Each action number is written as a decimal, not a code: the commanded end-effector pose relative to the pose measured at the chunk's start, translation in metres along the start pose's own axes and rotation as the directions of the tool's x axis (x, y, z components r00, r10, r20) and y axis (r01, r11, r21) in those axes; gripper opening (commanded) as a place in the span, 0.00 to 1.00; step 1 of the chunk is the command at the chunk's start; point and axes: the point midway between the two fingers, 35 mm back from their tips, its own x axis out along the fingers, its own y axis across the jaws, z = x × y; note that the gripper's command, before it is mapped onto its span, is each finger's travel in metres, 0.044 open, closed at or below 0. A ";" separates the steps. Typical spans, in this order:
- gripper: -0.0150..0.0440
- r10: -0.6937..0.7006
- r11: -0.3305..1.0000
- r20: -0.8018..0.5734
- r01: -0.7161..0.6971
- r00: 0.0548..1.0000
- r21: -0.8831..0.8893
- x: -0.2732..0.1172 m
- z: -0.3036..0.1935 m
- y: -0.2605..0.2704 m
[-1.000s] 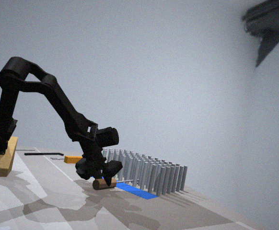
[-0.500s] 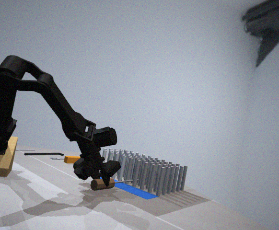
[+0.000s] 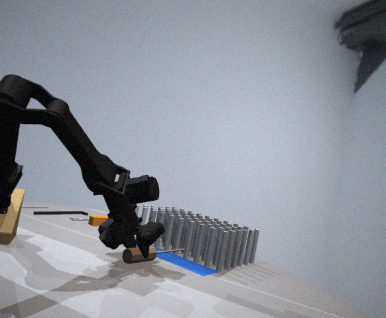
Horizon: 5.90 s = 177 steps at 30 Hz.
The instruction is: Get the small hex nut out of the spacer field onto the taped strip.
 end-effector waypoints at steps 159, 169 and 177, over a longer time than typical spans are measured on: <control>0.25 -0.015 1.000 -0.002 0.015 1.000 0.005 -0.162 -0.009 0.024; 0.25 0.048 0.991 0.031 -0.052 0.998 0.127 -0.171 0.013 0.042; 0.25 0.170 0.919 0.102 -0.195 0.980 0.343 -0.194 0.054 0.075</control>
